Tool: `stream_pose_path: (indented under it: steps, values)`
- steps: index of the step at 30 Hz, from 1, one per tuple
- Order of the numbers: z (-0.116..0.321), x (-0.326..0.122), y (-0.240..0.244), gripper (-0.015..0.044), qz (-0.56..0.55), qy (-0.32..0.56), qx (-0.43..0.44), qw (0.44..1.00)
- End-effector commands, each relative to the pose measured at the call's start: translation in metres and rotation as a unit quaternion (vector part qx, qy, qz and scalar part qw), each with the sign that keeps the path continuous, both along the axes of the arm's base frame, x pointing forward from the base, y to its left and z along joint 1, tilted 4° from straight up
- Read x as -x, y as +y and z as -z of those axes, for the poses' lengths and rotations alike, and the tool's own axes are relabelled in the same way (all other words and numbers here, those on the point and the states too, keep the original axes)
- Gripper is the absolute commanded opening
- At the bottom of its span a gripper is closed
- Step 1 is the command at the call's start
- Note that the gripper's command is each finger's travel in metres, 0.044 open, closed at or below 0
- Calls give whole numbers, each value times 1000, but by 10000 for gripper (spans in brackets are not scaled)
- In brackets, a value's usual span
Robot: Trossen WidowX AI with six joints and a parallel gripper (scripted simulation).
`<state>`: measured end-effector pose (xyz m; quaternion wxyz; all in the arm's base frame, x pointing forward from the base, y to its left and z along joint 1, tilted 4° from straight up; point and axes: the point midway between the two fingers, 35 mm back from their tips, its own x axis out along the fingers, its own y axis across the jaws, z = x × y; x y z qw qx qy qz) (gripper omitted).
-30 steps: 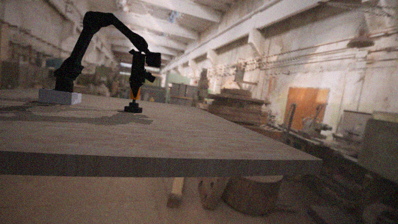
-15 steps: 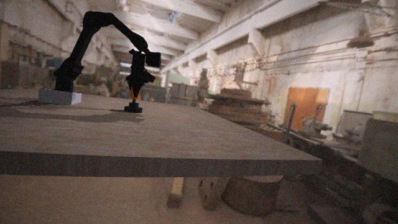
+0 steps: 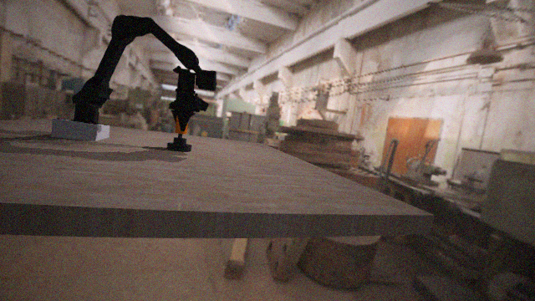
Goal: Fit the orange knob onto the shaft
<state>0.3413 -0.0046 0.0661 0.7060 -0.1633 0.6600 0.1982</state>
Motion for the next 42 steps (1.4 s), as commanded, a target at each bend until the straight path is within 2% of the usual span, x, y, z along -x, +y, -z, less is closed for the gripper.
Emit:
stream_pose_path:
  steps: [1,15,22,42]
  values:
    - [0,0,0,0,-4,-1,-1,1000]
    - [-5,0,0,0,-8,-1,-1,1000]
    - [-3,0,0,0,-108,-8,5,994]
    - [0,0,0,0,-108,-8,5,994]
